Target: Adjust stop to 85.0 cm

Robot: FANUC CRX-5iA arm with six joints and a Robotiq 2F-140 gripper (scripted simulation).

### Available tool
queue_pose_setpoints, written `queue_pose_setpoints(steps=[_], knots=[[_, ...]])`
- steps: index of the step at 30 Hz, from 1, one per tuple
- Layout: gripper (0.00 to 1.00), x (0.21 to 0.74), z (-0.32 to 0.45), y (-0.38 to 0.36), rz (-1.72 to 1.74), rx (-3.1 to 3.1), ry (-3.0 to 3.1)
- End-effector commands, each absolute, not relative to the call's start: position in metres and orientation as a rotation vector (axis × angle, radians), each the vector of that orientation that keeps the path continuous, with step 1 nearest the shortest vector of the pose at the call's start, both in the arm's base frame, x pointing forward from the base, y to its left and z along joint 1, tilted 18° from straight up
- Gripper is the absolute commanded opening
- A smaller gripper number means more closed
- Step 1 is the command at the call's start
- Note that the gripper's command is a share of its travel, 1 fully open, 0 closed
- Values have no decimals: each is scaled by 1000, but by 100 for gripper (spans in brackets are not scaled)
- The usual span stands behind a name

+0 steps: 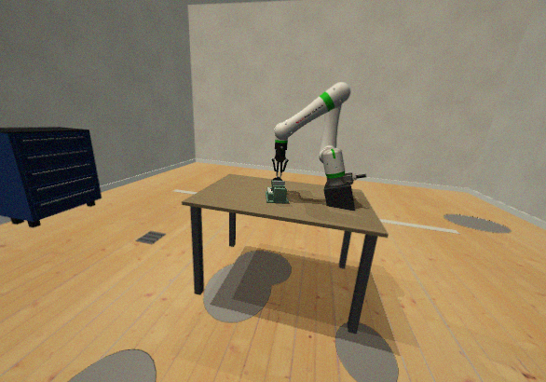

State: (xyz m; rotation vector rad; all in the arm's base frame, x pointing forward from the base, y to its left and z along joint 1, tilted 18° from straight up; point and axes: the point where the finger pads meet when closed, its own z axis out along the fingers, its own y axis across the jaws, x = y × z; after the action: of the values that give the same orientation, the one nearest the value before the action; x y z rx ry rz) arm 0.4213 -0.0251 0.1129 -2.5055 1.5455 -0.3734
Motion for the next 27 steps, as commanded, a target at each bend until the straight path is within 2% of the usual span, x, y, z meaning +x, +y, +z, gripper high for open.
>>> queue_pose_setpoints(steps=[1,27], knots=[[4,423,114,-24,-374,-2505,1545],[4,432,120,-19,-374,-2505,1545]])
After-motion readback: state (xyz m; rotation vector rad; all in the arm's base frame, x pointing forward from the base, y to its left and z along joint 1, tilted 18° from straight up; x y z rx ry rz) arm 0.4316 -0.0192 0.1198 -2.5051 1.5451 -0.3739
